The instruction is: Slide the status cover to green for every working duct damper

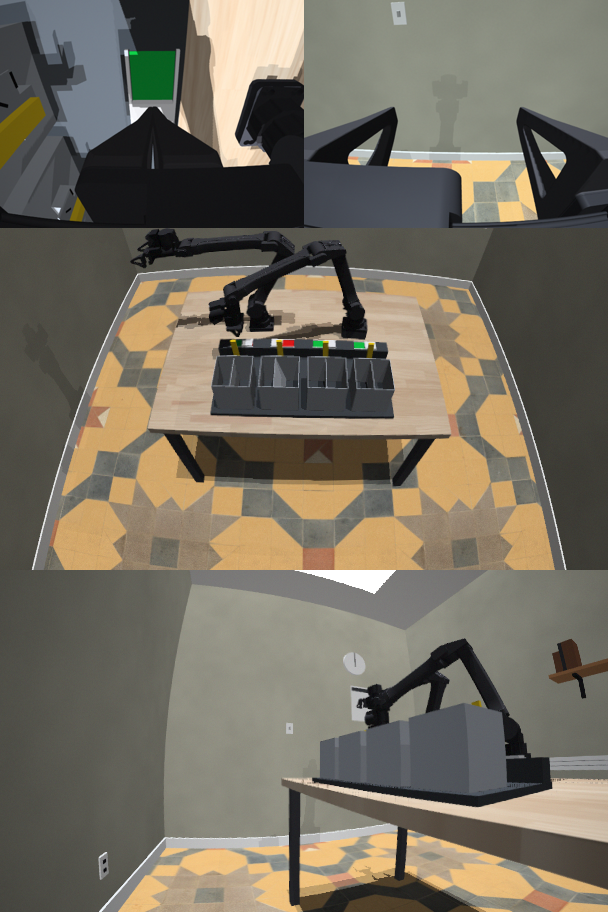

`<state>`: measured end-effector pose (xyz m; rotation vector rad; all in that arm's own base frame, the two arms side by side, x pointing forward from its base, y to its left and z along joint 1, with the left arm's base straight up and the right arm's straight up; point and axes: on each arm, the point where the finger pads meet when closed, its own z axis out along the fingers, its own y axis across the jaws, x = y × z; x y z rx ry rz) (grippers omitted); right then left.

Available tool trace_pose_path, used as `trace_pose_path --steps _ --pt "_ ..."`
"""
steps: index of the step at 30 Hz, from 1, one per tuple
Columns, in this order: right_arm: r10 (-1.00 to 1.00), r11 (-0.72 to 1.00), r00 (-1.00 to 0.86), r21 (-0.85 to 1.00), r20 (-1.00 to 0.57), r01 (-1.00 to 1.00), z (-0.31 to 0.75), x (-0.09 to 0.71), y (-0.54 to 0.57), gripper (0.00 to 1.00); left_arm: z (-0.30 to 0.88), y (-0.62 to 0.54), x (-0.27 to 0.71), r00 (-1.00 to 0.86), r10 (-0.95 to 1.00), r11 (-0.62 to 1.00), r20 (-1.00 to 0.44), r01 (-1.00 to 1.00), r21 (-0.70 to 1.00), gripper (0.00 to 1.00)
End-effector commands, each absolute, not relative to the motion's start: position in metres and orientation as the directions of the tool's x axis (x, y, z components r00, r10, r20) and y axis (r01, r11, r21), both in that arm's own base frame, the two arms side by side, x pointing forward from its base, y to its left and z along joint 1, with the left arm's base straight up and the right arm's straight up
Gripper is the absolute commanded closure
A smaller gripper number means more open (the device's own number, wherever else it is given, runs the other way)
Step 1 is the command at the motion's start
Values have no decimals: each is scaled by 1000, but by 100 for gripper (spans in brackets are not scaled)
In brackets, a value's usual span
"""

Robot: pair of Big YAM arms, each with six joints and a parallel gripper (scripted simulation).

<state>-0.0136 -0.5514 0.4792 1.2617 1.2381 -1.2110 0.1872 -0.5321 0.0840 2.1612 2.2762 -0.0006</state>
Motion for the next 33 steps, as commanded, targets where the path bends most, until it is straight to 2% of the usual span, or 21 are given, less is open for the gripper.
trace_pose_path --steps 1,13,14,19,33 --pt "0 -34 0 0 -1000 999 501 -19 -545 0 95 -535 188 -56 998 56 -13 998 4 100" --pt "0 -34 0 0 -1000 999 501 -19 -545 0 95 -538 188 -56 998 56 -23 998 7 100" --pt "0 -34 0 0 -1000 999 501 -19 -545 0 95 -538 188 -56 998 56 -24 998 7 0" --pt "0 -34 0 0 -1000 999 501 -19 -545 0 127 -551 193 -55 996 57 -77 998 23 0" --pt "0 -34 0 0 -1000 999 501 -19 -545 0 170 -548 192 -55 995 57 -78 998 23 0"
